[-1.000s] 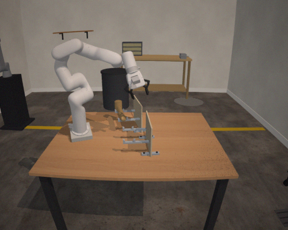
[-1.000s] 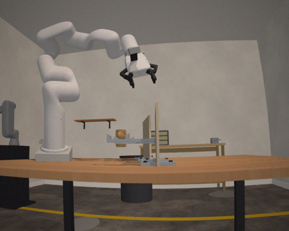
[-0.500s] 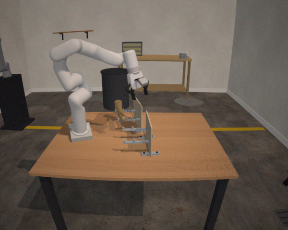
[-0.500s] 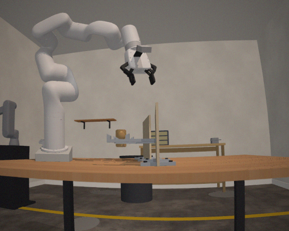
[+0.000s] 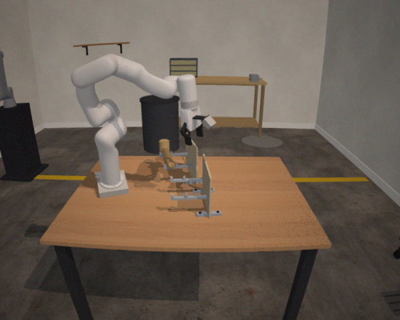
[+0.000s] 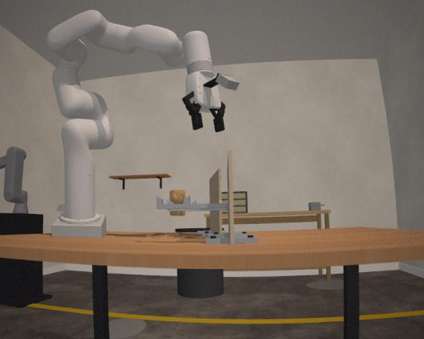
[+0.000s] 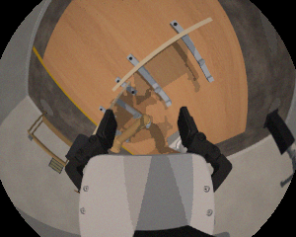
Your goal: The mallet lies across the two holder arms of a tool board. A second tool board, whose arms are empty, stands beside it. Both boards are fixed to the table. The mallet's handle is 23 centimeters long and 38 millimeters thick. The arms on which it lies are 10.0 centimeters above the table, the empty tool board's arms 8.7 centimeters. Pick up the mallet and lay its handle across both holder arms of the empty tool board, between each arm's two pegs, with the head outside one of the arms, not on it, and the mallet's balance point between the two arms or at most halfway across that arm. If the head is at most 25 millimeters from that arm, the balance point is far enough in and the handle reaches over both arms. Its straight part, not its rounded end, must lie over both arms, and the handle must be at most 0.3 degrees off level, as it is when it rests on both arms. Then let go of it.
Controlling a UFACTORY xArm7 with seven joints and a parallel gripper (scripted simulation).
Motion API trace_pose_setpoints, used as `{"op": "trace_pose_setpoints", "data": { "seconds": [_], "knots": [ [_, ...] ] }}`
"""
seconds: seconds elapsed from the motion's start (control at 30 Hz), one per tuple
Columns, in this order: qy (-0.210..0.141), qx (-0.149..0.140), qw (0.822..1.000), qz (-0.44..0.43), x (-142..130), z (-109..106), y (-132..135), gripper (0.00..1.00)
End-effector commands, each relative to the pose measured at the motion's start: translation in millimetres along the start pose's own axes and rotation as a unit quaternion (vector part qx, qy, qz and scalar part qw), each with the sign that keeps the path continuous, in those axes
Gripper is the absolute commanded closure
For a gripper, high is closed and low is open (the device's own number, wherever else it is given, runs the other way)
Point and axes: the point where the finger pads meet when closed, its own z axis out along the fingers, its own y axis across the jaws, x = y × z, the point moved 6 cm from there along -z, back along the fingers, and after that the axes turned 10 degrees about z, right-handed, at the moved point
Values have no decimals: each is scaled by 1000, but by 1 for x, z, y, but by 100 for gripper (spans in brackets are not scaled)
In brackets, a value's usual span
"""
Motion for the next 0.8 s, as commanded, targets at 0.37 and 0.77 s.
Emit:
{"op": "trace_pose_setpoints", "data": {
  "seconds": [0.37,0.77],
  "knots": [
    [-111,14,972,-206,15,41,14,0],
    [-123,-9,980,-156,-28,53,-22,0]
  ]
}}
